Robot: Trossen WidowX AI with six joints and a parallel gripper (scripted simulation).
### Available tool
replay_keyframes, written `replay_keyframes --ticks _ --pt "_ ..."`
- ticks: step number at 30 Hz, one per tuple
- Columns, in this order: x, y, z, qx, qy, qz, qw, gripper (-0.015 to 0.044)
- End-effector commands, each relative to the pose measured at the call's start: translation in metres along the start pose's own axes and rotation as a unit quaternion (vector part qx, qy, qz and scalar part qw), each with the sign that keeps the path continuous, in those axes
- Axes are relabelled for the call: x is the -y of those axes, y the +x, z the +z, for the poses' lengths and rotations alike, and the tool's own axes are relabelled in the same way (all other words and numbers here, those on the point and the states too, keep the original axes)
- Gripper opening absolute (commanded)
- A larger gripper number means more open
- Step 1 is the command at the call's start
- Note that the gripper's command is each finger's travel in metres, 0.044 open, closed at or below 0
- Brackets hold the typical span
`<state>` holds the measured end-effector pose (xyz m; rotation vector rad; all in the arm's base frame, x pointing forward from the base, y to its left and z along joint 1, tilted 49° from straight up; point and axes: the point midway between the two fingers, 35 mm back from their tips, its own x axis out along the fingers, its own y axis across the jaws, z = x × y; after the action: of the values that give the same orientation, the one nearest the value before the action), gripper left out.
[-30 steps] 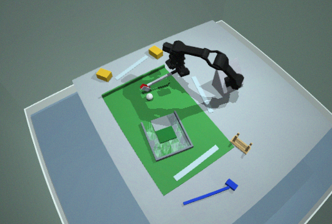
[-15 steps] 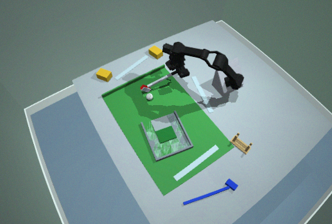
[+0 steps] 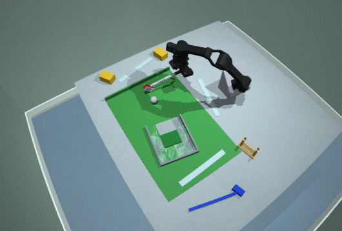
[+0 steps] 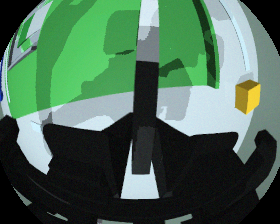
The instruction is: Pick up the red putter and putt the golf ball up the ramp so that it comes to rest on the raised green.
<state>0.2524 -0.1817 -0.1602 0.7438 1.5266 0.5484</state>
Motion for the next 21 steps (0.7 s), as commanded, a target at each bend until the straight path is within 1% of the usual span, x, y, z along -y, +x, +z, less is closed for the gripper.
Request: replay_keyframes --ticks 1,4,11,13,18,21 --pt "-0.001 0.0 0.0 0.0 0.0 0.0 1.0 0.0" --pt "-0.011 -0.001 0.002 0.0 0.0 -0.001 1.0 0.0" --pt "-0.114 -0.002 0.004 -0.001 -0.002 0.002 1.0 0.0" --pt "-0.133 0.0 0.001 -0.002 -0.002 0.003 1.0 0.0" --pt "-0.135 -0.001 0.0 -0.002 -0.002 0.004 1.0 0.0" --pt "-0.135 -0.008 0.001 -0.002 -0.002 0.003 1.0 0.0"
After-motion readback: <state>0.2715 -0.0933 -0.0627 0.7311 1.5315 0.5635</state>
